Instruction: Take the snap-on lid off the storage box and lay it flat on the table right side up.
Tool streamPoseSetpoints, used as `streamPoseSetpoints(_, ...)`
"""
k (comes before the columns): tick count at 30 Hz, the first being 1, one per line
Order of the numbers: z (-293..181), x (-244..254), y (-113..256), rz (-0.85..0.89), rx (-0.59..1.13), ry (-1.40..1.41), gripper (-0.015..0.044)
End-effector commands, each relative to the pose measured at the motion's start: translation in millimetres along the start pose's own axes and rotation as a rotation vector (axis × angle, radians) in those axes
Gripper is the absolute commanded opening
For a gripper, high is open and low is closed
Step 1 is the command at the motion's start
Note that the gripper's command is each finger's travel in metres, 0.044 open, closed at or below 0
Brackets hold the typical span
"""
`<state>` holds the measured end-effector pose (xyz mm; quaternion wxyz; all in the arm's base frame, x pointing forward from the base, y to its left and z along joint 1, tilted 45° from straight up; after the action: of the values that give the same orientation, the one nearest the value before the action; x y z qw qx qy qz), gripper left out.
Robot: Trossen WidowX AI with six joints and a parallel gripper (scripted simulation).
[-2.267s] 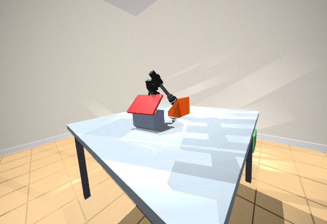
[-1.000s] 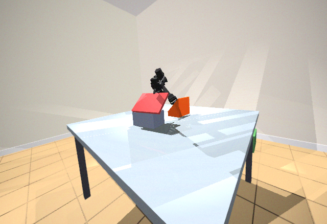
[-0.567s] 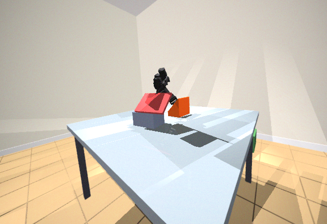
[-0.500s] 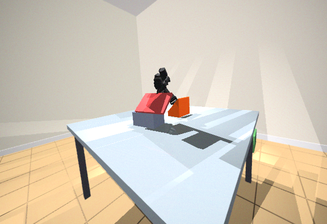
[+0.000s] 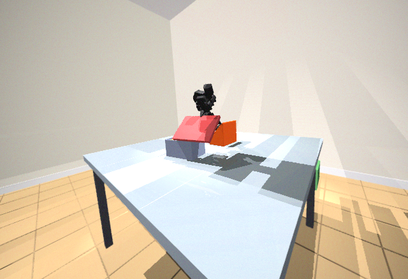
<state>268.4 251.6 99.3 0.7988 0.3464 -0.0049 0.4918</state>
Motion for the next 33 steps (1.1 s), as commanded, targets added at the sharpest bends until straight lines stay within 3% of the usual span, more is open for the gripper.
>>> streamPoseSetpoints(1, -9, 3, 2, 0.007, -0.003, -0.004, 0.0000)
streamPoseSetpoints(33, -72, 9, 9, 0.009, -0.001, -0.007, 0.0000)
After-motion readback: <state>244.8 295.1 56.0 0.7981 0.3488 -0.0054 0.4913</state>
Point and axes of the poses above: the point midway between the two fingers, 35 mm back from their tips, its own y axis back along the fingers, its own x axis across the jaws, z = x × y, the point moved 6 cm from there along y, back along the fingers, and after that the axes turned 10 degrees about y, right-handed, at the moved point
